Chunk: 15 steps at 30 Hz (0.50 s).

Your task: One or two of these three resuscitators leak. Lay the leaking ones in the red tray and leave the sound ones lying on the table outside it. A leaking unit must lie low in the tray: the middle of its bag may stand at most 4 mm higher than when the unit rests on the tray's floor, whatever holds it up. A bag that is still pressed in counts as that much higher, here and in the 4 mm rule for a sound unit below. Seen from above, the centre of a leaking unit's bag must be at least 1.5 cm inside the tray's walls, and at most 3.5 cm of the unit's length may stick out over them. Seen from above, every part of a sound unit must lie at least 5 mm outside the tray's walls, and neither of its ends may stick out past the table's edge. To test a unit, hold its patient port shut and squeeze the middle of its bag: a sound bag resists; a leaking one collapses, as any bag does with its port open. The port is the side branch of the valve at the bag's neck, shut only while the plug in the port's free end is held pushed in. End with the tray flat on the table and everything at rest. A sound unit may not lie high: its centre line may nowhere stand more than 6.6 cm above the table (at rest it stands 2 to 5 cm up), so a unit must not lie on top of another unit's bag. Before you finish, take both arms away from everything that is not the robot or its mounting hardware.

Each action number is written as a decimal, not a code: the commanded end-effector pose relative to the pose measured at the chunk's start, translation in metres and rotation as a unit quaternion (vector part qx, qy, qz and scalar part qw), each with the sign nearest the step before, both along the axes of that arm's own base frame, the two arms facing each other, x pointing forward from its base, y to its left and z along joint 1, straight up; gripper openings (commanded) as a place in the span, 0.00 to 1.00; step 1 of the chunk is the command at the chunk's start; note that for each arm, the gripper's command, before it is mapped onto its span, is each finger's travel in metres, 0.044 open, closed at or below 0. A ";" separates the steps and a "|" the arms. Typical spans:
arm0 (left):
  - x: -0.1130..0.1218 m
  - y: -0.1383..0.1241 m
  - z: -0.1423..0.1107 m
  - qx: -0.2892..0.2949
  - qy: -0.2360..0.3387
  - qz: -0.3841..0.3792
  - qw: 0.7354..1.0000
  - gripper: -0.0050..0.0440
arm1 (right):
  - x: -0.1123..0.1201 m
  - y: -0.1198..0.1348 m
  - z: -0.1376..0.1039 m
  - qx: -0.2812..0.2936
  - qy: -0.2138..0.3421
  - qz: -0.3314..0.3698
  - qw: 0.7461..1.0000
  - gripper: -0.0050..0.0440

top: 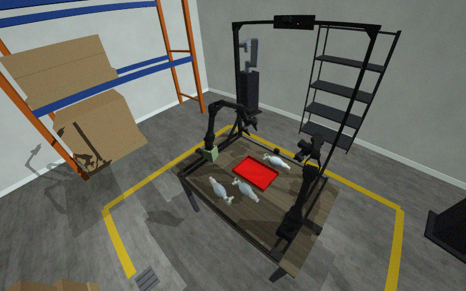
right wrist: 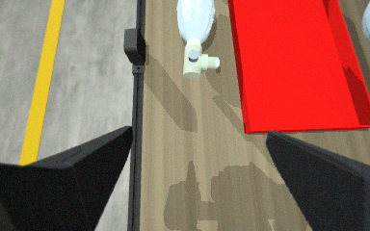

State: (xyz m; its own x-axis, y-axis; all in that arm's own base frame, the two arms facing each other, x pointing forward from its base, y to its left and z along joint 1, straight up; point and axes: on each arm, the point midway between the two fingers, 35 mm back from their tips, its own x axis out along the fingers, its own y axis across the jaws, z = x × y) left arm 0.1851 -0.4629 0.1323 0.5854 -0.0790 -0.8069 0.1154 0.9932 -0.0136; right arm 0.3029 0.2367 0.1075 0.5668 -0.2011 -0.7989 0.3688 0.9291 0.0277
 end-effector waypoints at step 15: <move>0.000 0.001 0.000 0.000 0.000 0.001 1.000 1.00 | 0.137 -0.024 -0.023 -0.002 0.020 -0.021 1.000 1.00</move>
